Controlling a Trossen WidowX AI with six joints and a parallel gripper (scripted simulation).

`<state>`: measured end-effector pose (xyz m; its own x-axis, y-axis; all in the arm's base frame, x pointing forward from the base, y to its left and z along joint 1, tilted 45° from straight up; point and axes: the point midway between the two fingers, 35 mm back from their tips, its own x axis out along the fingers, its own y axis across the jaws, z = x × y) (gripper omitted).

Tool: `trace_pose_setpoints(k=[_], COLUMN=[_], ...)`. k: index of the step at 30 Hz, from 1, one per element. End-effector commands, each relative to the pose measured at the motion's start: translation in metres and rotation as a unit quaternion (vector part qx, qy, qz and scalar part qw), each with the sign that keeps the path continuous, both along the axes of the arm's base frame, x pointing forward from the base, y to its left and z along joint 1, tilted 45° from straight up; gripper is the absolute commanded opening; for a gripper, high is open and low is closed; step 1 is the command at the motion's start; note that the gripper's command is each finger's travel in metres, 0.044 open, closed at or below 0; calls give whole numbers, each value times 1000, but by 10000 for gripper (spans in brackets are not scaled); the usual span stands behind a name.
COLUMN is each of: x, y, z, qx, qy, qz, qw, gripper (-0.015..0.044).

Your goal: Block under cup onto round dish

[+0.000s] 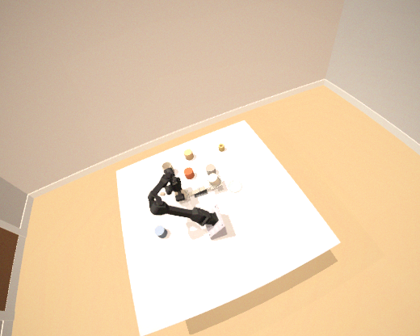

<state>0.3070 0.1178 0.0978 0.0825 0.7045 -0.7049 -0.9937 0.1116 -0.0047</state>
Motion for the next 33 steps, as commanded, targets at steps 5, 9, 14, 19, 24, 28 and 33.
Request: trace_pose_setpoints(k=[5, 9, 14, 19, 24, 28, 33], x=[0, 1, 2, 3, 3, 4, 4], y=[-2, -5, -10, -15, -20, -23, -28], z=[0, 3, 7, 11, 15, 19, 23], qx=[-2, -3, -4, -5, -6, -7, -7], qy=[2, 2, 2, 2, 2, 2, 2], qz=[-2, -2, -2, -2, -2, -2, -2], qw=[1000, 1000, 1000, 1000, 1000, 1000, 1000], gripper=[177, 72, 0, 0, 0, 0, 0])
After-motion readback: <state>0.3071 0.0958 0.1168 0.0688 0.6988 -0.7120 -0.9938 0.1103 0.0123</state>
